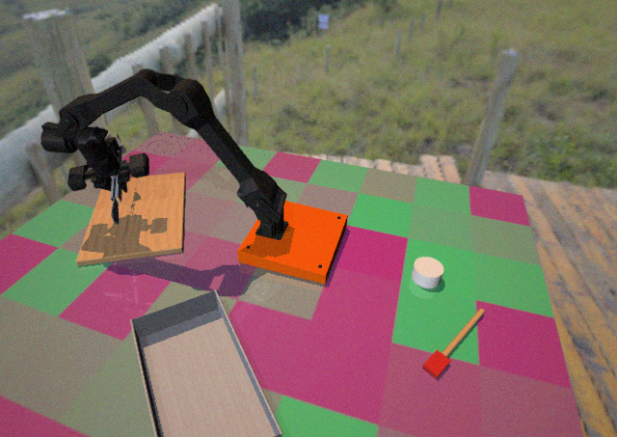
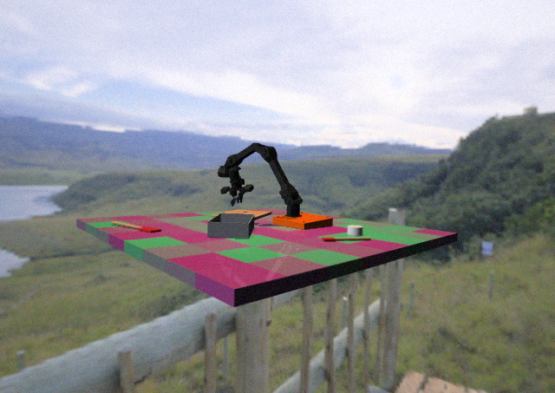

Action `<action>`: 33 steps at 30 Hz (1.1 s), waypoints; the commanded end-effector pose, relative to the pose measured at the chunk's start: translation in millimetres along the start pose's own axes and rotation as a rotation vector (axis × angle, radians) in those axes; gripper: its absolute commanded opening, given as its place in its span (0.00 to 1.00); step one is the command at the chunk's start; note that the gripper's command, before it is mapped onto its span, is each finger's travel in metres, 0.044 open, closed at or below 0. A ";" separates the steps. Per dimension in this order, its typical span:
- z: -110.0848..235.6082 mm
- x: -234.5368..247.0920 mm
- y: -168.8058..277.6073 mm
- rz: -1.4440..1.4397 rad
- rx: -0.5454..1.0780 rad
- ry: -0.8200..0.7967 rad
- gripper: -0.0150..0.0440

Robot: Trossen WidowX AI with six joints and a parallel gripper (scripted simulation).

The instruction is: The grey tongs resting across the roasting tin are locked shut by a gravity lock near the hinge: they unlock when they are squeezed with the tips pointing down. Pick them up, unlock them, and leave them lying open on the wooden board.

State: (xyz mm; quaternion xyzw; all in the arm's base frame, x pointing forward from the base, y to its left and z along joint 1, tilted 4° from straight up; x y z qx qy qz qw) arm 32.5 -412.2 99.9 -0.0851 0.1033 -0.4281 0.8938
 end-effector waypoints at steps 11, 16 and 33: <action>37.5 -0.2 8.1 -0.032 -0.473 0.065 0.00; 53.1 -0.3 13.9 -0.050 -0.645 0.067 0.00; 80.6 -1.5 26.2 -0.089 -0.901 0.043 0.00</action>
Point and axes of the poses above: the point midway between the two fingers, 35 mm back from their tips, its own z axis back along the fingers, its own x axis across the jaws, y = z × x, the point moved 3 cm from there along z, back along the fingers, and after that the axes turned 8 degrees about z, right-handed, at the moved point
